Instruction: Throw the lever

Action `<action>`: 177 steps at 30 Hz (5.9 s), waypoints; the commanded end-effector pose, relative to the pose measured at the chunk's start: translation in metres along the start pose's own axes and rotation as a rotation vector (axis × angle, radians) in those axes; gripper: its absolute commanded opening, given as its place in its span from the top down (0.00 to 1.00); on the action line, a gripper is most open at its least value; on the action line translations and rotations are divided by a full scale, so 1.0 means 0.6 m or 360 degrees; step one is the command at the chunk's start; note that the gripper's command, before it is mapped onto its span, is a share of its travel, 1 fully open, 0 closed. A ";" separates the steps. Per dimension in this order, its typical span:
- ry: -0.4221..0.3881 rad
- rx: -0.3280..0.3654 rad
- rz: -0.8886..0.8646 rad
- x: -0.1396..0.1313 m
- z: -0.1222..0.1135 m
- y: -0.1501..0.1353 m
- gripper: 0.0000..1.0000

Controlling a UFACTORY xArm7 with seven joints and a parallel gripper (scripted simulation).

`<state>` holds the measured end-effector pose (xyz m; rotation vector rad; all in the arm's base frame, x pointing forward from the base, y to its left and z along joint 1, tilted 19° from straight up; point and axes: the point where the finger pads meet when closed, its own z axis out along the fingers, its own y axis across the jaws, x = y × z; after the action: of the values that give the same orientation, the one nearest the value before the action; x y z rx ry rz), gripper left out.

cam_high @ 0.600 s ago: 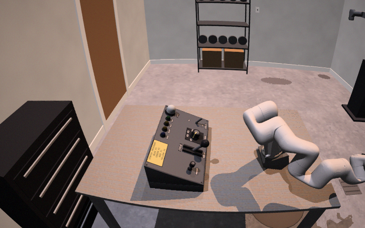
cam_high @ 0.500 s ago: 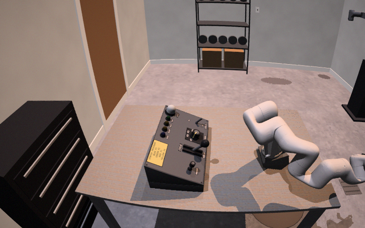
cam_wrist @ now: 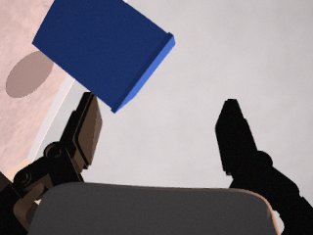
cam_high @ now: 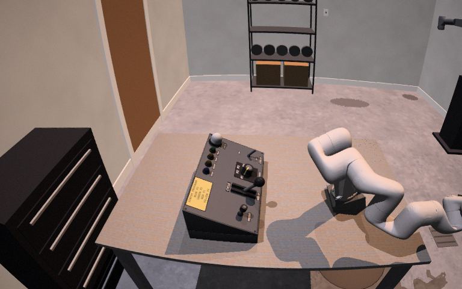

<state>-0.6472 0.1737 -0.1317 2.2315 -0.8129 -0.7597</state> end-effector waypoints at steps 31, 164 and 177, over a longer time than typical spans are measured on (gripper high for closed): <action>0.0243 -0.0840 -0.0737 0.149 -0.034 0.639 0.00; -0.5607 -0.3711 -0.0565 0.635 -1.534 0.183 0.00; -0.5767 -0.3504 -0.0434 0.637 -1.518 0.164 0.00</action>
<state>0.1911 0.1718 0.4004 2.3956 -0.3266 1.8970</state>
